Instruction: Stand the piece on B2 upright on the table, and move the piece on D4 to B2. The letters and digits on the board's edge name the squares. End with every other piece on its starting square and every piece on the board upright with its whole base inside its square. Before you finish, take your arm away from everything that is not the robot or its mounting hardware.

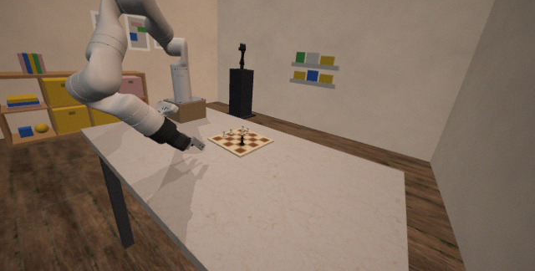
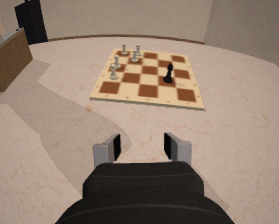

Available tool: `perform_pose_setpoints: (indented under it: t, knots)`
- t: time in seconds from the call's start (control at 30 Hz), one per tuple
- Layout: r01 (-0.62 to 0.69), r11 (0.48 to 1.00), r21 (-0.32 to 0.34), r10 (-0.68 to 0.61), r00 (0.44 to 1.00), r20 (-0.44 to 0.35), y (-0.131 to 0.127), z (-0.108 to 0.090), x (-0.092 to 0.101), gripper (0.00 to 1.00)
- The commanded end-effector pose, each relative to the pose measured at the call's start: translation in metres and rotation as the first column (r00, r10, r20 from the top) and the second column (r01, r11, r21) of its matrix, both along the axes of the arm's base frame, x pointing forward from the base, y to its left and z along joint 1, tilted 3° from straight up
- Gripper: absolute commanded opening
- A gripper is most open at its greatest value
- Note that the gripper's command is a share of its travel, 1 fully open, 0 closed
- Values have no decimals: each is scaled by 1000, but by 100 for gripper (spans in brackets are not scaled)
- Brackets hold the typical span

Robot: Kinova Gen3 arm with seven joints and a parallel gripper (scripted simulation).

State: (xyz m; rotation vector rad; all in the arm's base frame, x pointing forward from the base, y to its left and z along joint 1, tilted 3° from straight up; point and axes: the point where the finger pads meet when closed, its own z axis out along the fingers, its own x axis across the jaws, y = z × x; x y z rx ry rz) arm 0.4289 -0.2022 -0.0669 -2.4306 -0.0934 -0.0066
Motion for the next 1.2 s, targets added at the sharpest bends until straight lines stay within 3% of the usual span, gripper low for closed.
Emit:
perform_pose_setpoints:
  t: [0.0, 1.17]
  knots:
    - [2, 1000, 1, -2, 1000, -1, -1, -1, -1, 100]
    - [56, 996, 66, -55, 998, -20, -2, -8, 4, 100]
